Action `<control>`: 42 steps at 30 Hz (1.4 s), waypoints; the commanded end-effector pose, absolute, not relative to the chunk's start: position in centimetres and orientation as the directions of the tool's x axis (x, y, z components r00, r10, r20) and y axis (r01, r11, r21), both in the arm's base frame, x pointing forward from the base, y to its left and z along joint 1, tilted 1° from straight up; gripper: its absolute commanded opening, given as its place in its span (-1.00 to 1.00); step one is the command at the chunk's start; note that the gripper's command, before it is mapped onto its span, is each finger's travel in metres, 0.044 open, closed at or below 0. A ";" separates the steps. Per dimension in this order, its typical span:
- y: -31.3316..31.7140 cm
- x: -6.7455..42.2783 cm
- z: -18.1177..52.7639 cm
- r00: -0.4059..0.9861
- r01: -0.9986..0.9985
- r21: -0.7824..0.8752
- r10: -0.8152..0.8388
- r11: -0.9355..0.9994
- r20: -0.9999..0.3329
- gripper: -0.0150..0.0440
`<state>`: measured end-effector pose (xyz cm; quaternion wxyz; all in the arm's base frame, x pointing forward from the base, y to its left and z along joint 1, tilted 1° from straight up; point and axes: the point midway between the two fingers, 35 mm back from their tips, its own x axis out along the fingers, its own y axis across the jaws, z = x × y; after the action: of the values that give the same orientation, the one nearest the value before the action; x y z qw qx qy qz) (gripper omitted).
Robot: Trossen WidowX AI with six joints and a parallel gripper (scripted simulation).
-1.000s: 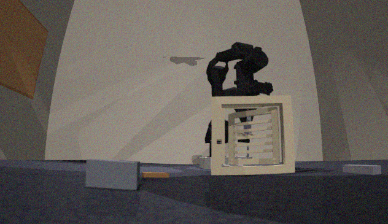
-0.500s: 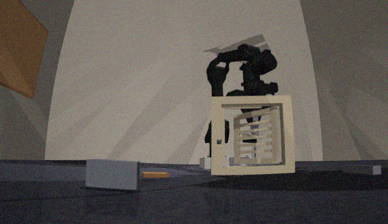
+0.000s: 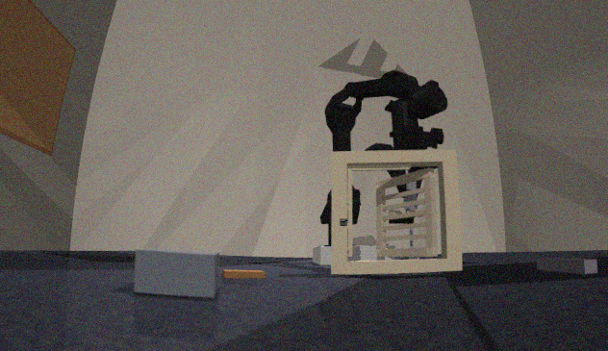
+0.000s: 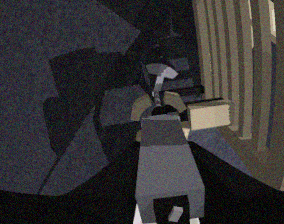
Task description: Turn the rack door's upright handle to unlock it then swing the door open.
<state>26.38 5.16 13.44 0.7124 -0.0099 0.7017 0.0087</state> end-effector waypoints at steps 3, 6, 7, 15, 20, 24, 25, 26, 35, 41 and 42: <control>6.2 26.7 13.4 0.012 0.086 0.002 0.001 0.996 -1.000 -0.44; 6.8 26.9 13.4 0.013 0.130 0.003 0.002 0.991 -1.000 -0.44; 7.0 27.0 13.4 0.013 0.145 0.004 0.002 0.989 -1.000 -0.44; 8.4 27.6 13.4 0.013 0.260 0.006 0.003 0.966 -1.000 -0.44; 9.3 28.1 13.5 0.013 0.334 0.008 0.004 0.942 -1.000 -0.44; 10.0 28.6 13.5 0.014 0.395 0.009 0.004 0.919 -1.000 -0.44; 10.2 28.7 13.5 0.014 0.410 0.010 0.004 0.912 -1.000 -0.44; 10.4 28.8 13.5 0.014 0.425 0.010 0.004 0.905 -1.000 -0.44; 11.8 30.1 13.5 0.015 0.548 0.013 0.006 0.836 -1.000 -0.44; 11.9 30.1 13.5 0.015 0.556 0.013 0.006 0.831 -1.000 -0.44; 11.9 30.1 13.5 0.015 0.556 0.013 0.006 0.831 -1.000 -0.44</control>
<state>30.02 11.81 13.56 0.6857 0.1996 0.6727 -0.1935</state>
